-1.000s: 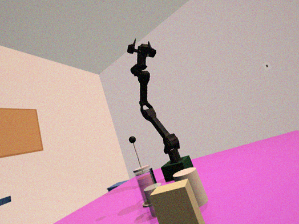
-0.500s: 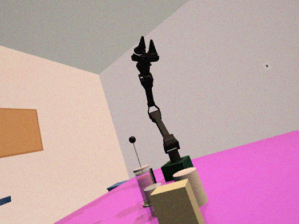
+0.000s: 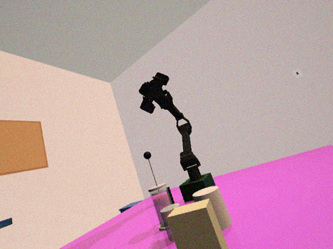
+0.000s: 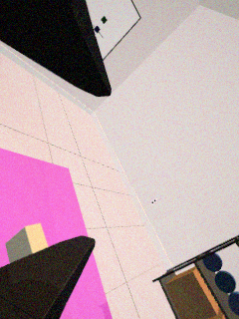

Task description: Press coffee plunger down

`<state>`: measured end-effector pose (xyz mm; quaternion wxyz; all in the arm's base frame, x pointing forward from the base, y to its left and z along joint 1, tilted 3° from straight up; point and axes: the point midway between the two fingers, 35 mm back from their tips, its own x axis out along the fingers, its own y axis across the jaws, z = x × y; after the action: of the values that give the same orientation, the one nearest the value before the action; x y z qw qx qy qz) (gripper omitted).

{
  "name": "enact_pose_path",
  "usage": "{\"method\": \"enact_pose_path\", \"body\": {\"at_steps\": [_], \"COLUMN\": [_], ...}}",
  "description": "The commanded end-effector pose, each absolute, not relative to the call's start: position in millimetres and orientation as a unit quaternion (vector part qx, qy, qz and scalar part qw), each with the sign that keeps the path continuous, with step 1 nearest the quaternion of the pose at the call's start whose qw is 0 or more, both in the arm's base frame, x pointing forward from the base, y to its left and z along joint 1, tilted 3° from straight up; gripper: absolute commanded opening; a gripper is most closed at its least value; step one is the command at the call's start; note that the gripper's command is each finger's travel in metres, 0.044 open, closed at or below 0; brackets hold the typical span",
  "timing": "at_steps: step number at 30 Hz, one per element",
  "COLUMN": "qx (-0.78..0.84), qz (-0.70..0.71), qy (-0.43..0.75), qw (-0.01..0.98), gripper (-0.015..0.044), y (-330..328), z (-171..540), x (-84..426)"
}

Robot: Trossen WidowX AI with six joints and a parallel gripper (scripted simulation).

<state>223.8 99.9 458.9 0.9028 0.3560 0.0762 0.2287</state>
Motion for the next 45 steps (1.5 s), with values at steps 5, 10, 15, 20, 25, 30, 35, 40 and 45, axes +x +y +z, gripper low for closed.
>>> {"method": "enact_pose_path", "body": {"at_steps": [5, 10, 15, 20, 25, 30, 35, 40, 45], "qx": [0.111, 0.004, 0.004, 0.003, 0.002, 0.002, 0.002, 0.002, 0.002], "qz": [0.082, 0.040, 0.041, 0.044, 0.046, 0.046, 0.046, 0.046, 0.046], "qy": [0.164, 0.229, 0.229, 0.229, 0.228, 0.228, 0.228, 0.228, 0.227], "qw": [0.977, 0.973, 0.973, 0.973, 0.972, 0.973, 0.973, 0.973, 0.973], "gripper": [0.0440, 0.0440, 0.0440, 0.0440, 0.0440, 0.0440, 0.0440, 0.0440, 0.0440], "y": [36.4, 9.5, 10.7, 13.8, 14.6, 15.2, 15.9, 16.7, 17.6], "z": [346.8, 295.6, 274.2, 237.3, 236.0, 233.4, 230.1, 226.5, 222.8], "x": [237.3, 230.4, 232.5, 235.2, 237.0, 243.5, 251.0, 258.3, 265.3]}}
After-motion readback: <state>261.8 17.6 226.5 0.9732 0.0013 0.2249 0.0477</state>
